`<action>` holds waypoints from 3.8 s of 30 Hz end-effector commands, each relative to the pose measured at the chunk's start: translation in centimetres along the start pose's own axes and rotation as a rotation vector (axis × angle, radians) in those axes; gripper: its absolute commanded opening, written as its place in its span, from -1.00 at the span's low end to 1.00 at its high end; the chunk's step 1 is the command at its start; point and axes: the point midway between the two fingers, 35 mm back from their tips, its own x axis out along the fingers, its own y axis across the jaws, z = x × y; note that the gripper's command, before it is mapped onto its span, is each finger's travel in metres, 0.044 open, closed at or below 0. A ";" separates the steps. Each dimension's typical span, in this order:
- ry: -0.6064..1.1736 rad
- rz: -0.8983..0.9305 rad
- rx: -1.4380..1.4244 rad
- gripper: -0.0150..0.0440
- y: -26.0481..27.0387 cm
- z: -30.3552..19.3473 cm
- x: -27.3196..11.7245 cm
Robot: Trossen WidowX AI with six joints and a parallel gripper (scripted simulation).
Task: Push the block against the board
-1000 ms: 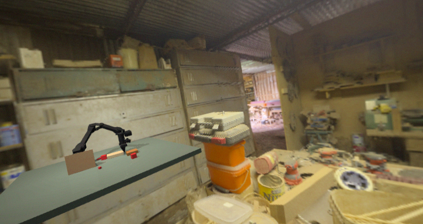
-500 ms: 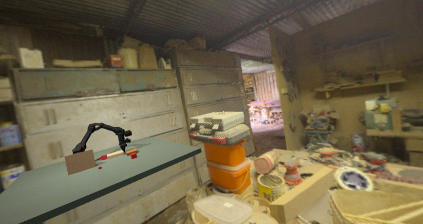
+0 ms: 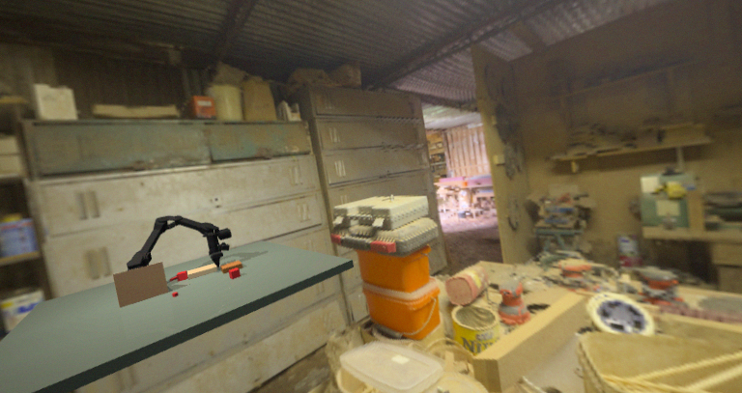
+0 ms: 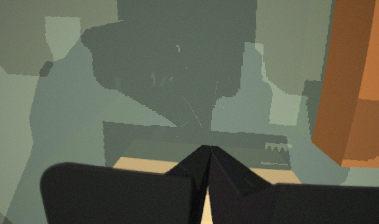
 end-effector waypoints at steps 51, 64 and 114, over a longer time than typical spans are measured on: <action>0.004 -0.002 -0.348 -0.49 2.3 1.8 -5.2; 0.010 0.002 -0.798 -0.49 4.9 -1.7 -5.3; 0.015 0.017 -1.576 -0.49 6.6 -8.3 0.4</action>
